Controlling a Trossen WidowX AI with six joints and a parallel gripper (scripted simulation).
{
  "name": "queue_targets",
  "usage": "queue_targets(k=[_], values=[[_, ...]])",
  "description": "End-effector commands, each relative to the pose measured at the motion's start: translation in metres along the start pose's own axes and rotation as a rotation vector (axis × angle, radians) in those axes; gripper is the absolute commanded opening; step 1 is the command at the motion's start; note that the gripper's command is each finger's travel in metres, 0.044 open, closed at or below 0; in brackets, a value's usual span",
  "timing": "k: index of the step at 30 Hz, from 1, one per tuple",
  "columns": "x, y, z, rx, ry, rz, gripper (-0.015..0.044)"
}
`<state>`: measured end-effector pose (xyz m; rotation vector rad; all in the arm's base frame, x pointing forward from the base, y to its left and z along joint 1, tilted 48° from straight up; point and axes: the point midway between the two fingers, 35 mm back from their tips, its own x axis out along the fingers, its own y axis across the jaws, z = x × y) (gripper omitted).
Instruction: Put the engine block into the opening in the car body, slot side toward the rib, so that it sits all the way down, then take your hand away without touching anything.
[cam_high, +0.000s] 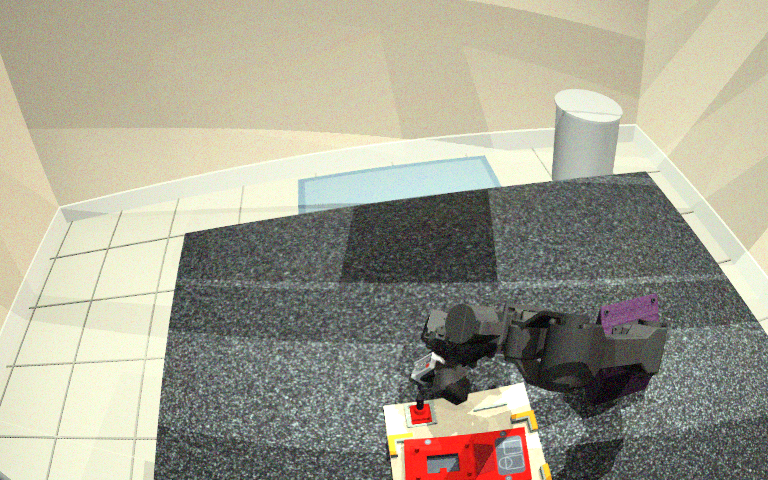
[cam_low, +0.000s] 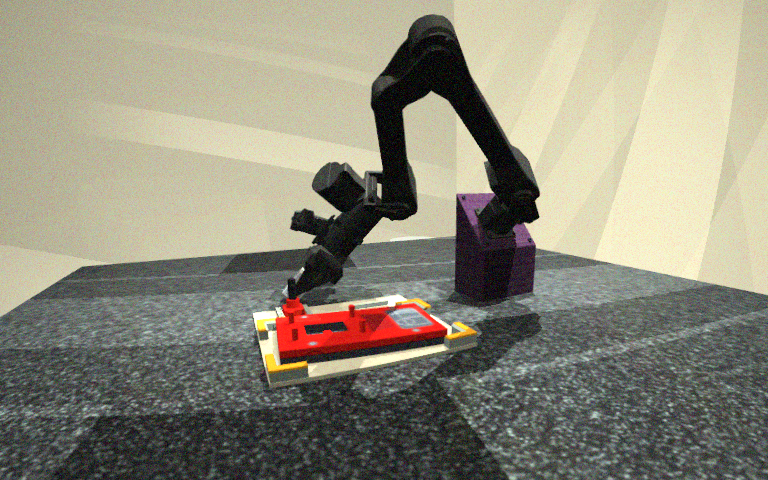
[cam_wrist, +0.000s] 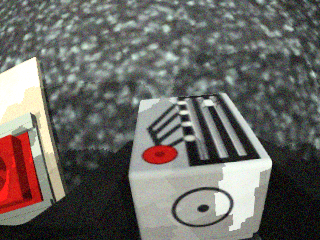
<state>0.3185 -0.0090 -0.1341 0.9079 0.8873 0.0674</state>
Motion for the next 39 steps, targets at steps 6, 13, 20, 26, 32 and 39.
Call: queue_targets(k=[6,13,20,26,32,39], values=[[0.000,0.000,0.000,0.000,0.001,0.000,0.0368],[0.000,0.000,0.000,0.000,0.001,0.000,0.0440],[-0.019,0.000,0.000,0.004,0.012,-0.004,0.0440],[-0.043,0.000,-0.001,0.004,0.013,-0.005,0.0440],[-0.042,-0.001,0.001,0.009,0.007,-0.011,0.0440],[-0.042,-0.001,0.001,0.009,0.007,-0.011,0.0440]])
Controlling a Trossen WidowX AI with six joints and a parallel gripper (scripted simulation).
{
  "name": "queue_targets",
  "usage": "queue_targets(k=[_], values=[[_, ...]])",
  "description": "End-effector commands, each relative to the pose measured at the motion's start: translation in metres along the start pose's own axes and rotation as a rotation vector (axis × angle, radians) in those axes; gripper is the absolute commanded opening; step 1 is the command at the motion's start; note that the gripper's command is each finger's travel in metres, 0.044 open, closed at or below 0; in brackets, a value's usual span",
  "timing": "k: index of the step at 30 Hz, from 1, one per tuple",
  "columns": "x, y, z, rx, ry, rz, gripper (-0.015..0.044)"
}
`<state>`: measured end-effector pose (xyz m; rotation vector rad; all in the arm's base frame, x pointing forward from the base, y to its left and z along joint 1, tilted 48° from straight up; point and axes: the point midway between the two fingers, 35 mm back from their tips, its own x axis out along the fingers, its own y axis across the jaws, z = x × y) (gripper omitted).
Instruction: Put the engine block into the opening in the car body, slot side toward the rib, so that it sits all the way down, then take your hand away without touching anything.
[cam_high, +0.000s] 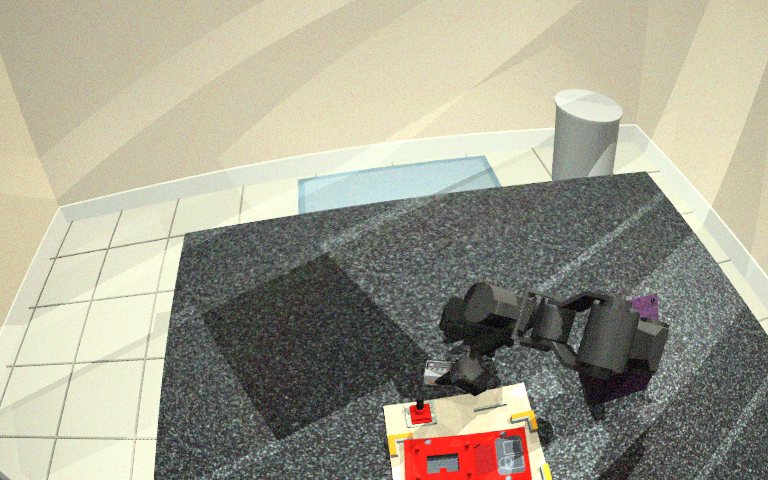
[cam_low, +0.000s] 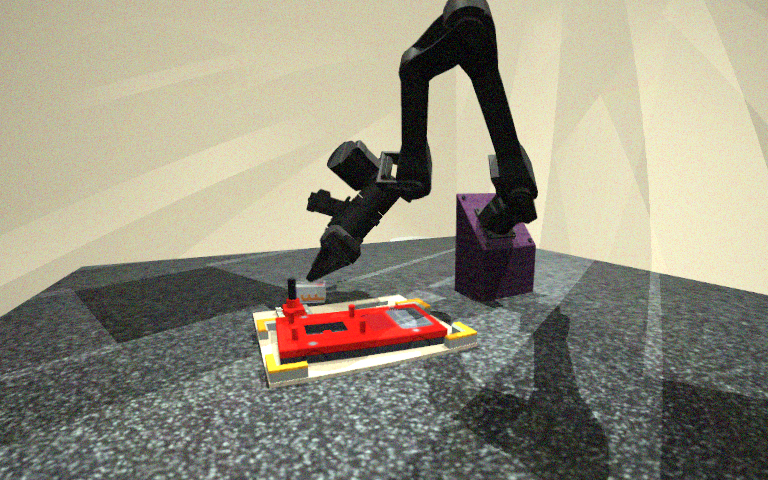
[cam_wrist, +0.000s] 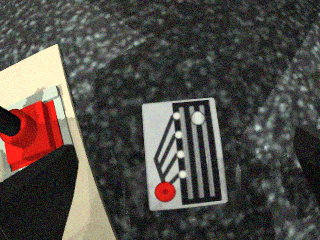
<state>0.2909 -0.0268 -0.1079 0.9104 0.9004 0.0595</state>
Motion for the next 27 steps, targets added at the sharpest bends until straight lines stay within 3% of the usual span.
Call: queue_targets(k=[1,12,27], values=[[0.000,0.000,0.000,0.002,-0.002,-0.001,0.0440],[0.001,-0.001,0.001,0.024,0.003,-0.003,0.0440],[0.015,-0.018,0.008,0.516,0.100,-0.081,0.0440]])
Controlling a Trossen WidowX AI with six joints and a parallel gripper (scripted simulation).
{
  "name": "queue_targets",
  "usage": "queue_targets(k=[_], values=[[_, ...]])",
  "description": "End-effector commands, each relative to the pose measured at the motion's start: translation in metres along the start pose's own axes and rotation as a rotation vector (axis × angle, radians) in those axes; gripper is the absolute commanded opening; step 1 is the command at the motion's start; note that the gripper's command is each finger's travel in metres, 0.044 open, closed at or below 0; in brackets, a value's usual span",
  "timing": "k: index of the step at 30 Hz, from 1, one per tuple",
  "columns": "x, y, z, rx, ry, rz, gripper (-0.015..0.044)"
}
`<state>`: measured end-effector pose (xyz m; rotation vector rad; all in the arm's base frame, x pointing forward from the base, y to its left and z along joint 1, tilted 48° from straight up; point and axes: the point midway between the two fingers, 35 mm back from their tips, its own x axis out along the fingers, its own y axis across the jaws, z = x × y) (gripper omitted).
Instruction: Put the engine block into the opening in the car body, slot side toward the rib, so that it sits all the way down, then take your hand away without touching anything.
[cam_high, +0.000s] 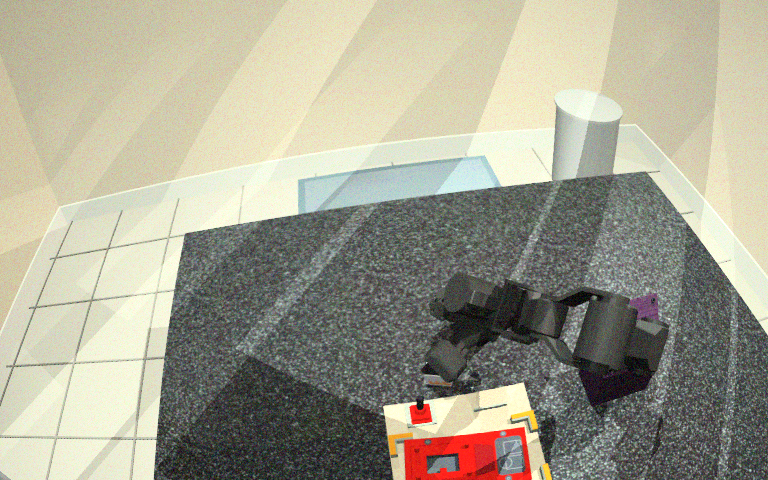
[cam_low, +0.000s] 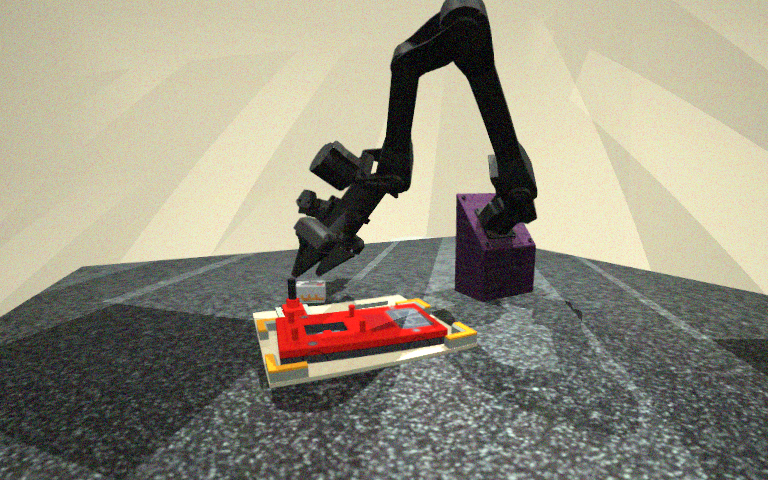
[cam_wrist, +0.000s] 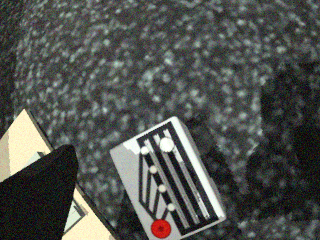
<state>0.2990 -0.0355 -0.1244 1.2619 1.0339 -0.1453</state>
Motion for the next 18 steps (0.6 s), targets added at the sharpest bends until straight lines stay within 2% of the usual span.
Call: queue_targets(k=[1,18], values=[[0.003,-0.003,0.004,0.145,0.025,-0.026,0.0440],[0.009,-0.008,0.018,0.707,0.093,-0.149,0.0440]])
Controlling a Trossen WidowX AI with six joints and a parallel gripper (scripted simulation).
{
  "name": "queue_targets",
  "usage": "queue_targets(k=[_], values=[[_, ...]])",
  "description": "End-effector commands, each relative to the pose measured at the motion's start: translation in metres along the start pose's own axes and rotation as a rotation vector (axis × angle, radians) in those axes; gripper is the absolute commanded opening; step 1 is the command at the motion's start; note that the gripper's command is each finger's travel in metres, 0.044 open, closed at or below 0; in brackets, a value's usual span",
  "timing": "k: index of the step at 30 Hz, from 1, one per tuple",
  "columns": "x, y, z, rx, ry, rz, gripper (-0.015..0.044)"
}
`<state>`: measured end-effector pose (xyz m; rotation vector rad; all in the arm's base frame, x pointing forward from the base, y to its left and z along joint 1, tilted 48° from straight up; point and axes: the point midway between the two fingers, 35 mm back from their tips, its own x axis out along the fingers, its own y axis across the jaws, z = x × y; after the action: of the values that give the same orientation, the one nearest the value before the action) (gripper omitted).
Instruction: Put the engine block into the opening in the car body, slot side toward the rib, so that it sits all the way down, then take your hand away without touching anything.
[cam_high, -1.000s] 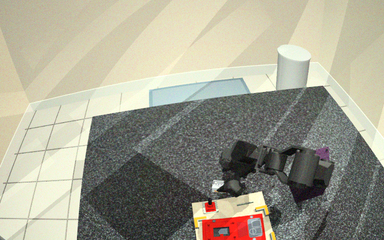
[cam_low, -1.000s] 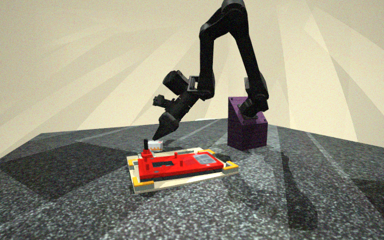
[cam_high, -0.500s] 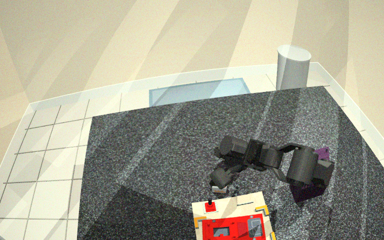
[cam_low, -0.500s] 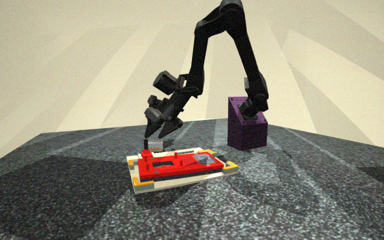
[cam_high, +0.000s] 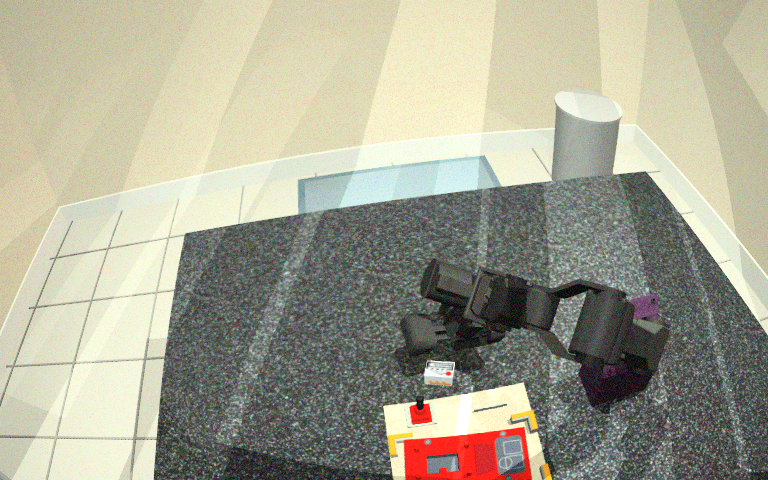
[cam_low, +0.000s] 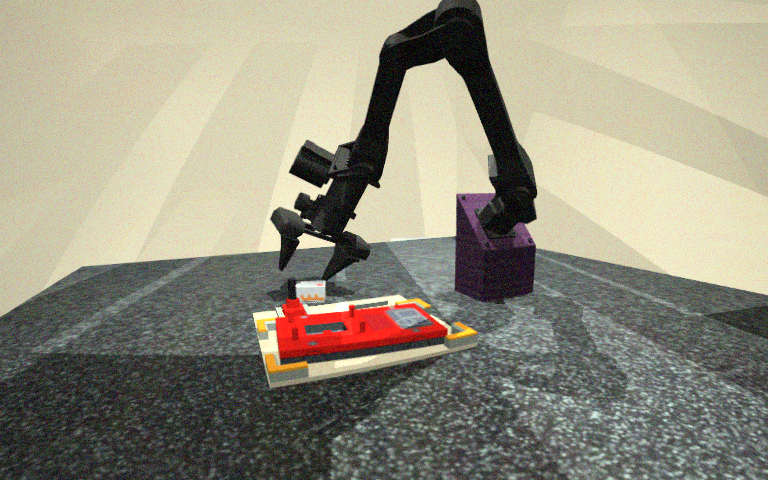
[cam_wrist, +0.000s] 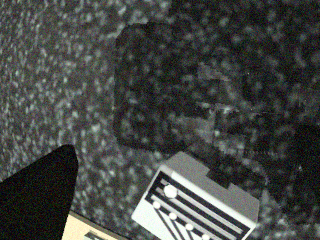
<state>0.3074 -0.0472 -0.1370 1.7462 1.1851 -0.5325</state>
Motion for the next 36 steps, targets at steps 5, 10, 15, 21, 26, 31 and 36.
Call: queue_targets(k=[5,10,15,21,26,31,36], values=[[-0.001,0.004,0.005,0.276,0.023,-0.060,0.0440],[-0.002,0.005,0.007,0.444,0.029,-0.102,0.0440],[-0.005,0.007,0.009,0.611,0.030,-0.146,0.0440],[-0.008,0.010,0.010,0.811,0.025,-0.201,0.0440],[-0.012,0.013,0.010,0.978,0.014,-0.248,0.0440],[-0.017,0.016,0.009,1.143,-0.001,-0.296,0.0440],[-0.023,0.019,0.008,1.308,-0.023,-0.345,0.0440]])
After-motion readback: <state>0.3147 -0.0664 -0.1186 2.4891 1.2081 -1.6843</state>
